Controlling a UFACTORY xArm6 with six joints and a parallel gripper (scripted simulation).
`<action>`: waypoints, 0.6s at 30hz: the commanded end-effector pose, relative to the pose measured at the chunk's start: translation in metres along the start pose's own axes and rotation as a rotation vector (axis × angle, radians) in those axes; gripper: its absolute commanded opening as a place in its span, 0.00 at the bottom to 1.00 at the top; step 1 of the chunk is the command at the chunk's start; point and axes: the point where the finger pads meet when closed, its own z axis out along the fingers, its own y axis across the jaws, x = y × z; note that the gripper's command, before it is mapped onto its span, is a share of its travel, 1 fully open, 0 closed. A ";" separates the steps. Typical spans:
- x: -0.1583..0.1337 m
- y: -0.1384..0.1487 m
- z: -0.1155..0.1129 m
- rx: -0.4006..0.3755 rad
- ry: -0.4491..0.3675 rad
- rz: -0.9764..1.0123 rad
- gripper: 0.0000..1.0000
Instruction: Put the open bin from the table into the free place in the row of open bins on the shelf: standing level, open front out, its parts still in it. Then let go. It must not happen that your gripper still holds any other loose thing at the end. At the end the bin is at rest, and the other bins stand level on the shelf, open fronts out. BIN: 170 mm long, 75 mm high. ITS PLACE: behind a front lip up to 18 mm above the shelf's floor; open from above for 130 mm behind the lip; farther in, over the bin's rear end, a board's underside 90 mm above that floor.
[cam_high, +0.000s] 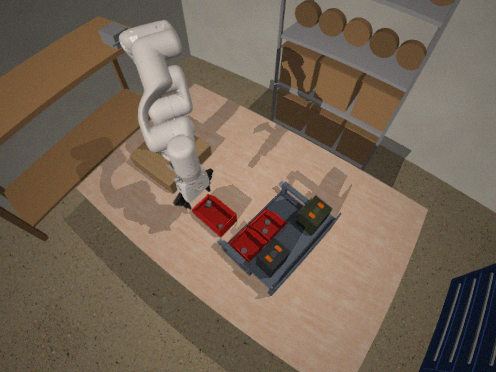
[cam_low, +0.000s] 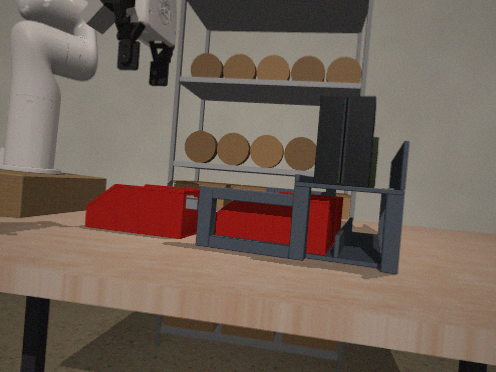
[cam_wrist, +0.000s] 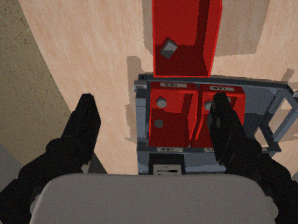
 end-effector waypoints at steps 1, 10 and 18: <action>-0.001 -0.001 0.010 0.002 -0.004 0.000 1.00; -0.001 -0.001 0.054 0.002 -0.004 0.000 1.00; -0.001 -0.001 0.062 0.002 -0.004 0.000 1.00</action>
